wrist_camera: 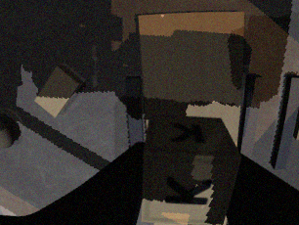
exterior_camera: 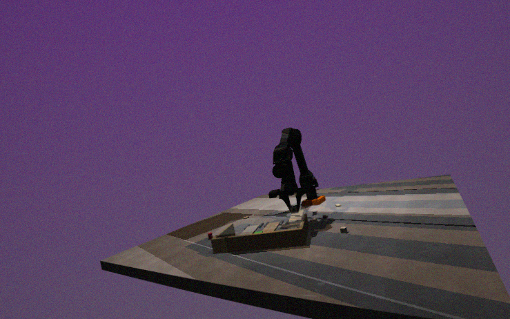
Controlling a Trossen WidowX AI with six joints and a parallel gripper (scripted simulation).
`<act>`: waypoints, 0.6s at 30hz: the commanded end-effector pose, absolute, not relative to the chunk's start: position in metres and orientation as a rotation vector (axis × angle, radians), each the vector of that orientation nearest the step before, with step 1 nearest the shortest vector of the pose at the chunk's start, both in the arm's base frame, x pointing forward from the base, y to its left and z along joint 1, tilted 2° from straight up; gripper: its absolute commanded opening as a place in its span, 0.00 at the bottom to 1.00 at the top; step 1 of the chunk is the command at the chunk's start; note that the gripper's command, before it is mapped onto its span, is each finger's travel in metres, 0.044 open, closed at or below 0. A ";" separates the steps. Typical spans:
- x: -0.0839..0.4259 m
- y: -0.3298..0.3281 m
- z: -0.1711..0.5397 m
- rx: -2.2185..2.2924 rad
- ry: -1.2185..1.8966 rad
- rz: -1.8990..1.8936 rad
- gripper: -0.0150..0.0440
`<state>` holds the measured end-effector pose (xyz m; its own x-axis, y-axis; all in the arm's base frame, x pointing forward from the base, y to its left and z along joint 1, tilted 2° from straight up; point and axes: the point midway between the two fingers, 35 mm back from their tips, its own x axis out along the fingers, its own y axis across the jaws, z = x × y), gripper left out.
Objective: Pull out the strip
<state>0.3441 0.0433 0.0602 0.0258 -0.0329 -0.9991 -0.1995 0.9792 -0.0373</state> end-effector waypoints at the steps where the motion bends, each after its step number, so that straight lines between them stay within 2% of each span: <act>1: 0.328 0.043 0.066 -0.182 1.554 0.128 0.25; 18: 0.303 0.040 0.079 -0.182 1.557 0.128 0.25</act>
<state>0.3044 0.0397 0.0686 0.0074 -0.0355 -0.9993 -0.1995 0.9792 -0.0362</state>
